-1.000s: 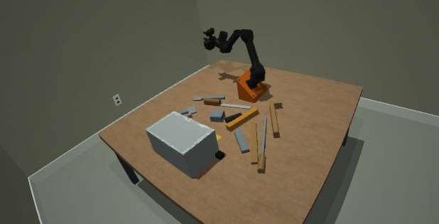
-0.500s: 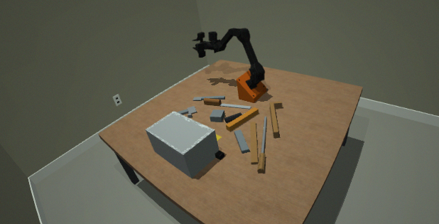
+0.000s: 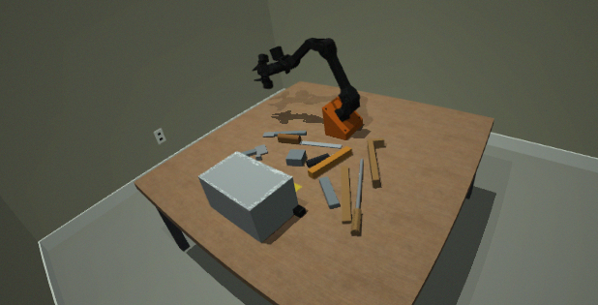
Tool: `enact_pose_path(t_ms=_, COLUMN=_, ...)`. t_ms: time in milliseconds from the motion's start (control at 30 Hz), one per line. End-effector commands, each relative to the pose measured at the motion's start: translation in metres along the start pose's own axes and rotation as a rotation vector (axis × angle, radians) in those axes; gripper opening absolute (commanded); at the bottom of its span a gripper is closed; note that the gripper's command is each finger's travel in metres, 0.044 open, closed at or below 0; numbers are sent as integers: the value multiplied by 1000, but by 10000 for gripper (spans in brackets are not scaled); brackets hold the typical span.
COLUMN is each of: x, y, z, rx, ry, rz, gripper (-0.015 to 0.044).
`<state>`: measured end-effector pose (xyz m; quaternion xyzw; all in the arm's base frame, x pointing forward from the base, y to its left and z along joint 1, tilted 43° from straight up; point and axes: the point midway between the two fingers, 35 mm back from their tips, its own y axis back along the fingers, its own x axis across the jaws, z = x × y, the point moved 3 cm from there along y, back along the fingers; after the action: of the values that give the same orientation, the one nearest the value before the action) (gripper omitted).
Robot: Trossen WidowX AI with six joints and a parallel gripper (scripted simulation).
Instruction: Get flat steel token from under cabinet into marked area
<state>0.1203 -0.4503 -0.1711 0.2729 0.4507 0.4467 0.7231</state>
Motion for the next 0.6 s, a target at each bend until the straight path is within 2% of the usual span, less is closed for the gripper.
enact_pose_path(t_ms=0, x=16, y=-1, z=17, rx=2, ry=-81, rz=86, gripper=270)
enact_pose_path(t_ms=567, x=104, y=17, z=80, rx=186, ry=-439, rz=469, gripper=270)
